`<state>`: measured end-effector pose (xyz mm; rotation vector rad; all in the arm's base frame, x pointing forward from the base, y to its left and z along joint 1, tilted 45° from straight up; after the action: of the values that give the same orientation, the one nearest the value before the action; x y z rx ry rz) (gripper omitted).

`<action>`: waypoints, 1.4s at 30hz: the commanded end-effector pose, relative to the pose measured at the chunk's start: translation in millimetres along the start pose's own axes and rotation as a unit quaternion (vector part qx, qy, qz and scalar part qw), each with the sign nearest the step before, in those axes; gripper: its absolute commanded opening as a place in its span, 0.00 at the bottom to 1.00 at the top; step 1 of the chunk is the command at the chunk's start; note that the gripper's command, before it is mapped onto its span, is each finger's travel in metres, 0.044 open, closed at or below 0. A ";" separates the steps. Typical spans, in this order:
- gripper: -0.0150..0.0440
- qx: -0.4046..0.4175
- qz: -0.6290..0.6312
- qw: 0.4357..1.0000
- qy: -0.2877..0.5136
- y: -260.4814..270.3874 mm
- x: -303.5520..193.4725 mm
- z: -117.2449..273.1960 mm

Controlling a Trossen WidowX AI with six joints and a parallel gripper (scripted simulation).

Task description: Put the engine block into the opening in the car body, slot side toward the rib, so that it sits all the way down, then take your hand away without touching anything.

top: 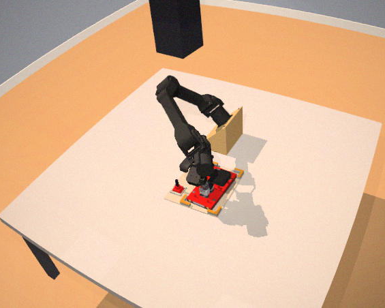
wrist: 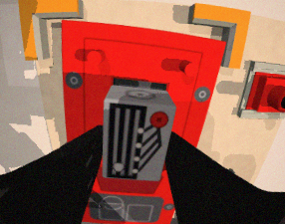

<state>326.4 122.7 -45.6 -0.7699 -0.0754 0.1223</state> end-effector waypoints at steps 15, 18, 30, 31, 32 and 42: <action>0.52 -0.002 0.002 1.000 -0.002 -0.1 0.2 -3.9; 0.52 -0.002 0.002 1.000 -0.002 -0.1 0.2 -4.5; 0.52 -0.002 0.002 1.000 -0.002 -0.1 0.2 -7.0; 0.52 -0.002 0.002 1.000 -0.002 -0.1 0.2 -7.3; 0.52 -0.002 0.002 1.000 -0.002 -0.1 0.2 -7.5; 0.52 -0.002 0.002 1.000 -0.002 -0.1 0.2 -9.6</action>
<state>327.5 116.6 -51.9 -0.7702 -0.0758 0.1216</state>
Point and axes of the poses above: the point midway between the two fingers, 35 mm back from their tips, its own z axis back along the fingers, its own y axis across the jaws, x = y × z, the point moved 3 cm from there along z, back along the fingers, and after that the axes turned 2 degrees about z, right-handed, at the moved point
